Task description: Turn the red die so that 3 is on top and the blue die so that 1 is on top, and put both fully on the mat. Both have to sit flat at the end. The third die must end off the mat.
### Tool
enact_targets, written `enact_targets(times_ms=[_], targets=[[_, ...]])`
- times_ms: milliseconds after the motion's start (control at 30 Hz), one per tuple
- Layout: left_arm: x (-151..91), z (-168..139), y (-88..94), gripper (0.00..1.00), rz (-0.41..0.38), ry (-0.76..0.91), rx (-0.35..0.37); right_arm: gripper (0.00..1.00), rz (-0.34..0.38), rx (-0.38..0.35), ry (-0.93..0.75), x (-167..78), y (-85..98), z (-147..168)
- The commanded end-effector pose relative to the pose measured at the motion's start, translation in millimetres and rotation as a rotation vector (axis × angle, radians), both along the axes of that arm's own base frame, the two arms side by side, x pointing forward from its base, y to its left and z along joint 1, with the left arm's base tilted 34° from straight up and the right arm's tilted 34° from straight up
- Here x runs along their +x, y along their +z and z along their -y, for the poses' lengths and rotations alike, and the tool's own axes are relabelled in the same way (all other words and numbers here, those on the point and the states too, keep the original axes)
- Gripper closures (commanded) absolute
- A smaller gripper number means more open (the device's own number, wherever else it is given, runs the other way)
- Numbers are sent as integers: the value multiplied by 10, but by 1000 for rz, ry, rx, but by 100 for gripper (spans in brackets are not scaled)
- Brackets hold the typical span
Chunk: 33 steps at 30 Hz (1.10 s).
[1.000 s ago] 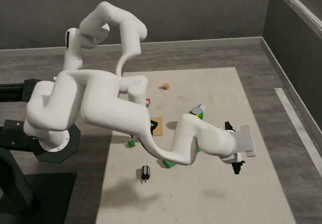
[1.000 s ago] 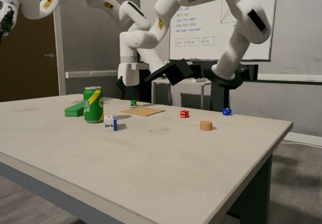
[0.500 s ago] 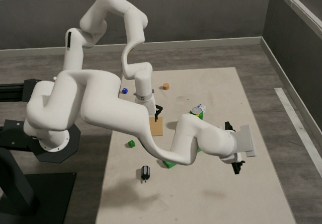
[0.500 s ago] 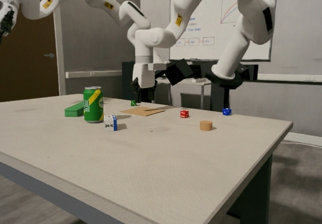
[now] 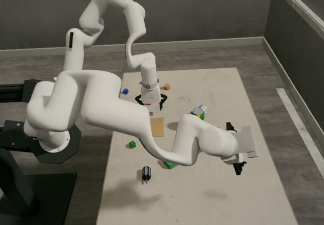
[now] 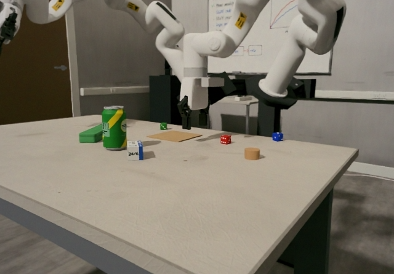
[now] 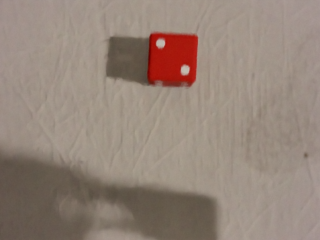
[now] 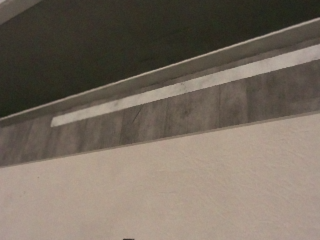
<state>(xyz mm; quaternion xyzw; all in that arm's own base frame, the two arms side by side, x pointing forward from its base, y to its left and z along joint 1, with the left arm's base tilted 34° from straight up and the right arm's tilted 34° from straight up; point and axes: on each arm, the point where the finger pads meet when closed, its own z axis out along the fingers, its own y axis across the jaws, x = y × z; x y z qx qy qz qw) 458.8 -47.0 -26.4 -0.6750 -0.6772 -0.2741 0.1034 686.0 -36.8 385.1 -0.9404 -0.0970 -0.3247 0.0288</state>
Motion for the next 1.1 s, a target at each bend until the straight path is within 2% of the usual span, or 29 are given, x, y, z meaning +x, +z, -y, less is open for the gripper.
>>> enact_targets(times_ms=[0, 300, 1067], targets=[[36, -156, 125, 0, 1, -3, -4, 0, 5, -1, 1, 2, 31, -8], [50, -243, 182, 0, 1, -3, -4, 0, 5, -1, 1, 2, 31, -8], [51, -245, 184, 0, 1, -3, -4, 0, 5, -1, 1, 2, 31, -8]])
